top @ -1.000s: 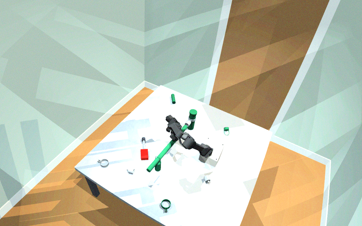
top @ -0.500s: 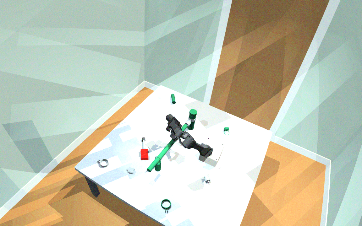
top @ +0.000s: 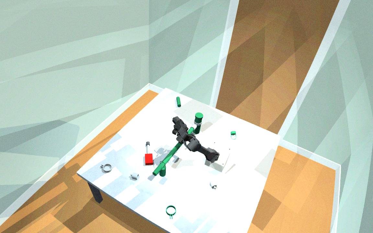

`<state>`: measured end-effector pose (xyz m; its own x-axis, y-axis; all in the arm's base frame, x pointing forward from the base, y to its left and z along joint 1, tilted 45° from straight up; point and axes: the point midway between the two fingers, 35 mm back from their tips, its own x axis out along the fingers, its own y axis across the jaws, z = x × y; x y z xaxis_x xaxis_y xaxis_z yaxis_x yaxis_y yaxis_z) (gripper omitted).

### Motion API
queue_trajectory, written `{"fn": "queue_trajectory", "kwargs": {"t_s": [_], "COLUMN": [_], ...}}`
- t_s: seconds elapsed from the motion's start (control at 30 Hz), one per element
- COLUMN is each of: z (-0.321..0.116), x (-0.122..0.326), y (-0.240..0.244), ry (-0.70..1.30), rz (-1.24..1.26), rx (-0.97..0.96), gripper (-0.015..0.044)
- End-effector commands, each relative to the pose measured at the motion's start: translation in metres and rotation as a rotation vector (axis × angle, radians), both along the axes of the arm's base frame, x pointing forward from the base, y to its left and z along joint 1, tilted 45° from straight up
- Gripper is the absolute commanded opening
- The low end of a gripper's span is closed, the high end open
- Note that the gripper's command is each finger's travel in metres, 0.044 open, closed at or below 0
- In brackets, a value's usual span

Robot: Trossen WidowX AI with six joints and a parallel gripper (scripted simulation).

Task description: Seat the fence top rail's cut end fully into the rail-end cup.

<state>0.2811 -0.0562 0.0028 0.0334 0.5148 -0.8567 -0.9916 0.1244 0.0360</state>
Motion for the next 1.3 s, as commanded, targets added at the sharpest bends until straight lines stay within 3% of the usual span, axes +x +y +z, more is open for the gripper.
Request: {"fn": "queue_trajectory", "kwargs": {"t_s": [0.0,1.27], "z": [-0.0023,-0.0004], "x": [-0.0011,-0.0009], "y": [-0.0058,-0.0033], "ry": [-0.001,0.0], "rz": [-0.003,-0.003], "rx": [-0.015,-0.007], "gripper": [0.0,0.0]}}
